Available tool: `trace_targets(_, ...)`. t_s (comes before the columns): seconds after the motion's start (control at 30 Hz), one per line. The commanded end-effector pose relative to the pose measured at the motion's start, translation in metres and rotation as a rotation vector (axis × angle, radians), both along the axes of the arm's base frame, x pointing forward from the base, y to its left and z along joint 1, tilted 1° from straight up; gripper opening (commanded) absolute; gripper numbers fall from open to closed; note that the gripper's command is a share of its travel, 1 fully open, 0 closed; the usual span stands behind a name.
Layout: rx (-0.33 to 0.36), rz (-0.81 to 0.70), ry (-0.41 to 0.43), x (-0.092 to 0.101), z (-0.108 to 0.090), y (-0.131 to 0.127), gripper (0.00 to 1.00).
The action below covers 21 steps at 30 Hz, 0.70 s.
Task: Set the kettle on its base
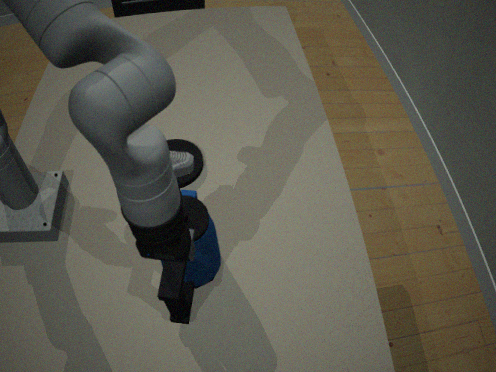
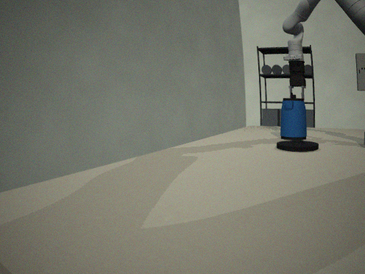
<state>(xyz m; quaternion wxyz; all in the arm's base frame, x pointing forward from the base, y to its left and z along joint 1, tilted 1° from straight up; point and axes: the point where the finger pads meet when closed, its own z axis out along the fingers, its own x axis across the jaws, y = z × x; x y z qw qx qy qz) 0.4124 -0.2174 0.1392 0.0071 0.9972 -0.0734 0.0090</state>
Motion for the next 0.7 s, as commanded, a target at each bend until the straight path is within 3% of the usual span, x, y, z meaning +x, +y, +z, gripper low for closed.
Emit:
trace_targets(0.0,0.001,-0.004,-0.004,0.002,-0.001,0.002,1.0)
trace_targets(0.33,0.002,-0.004,-0.004,0.002,-0.003,0.002,1.0)
trace_targets(0.67,0.004,-0.004,0.003,0.0,-0.025,0.003,1.0)
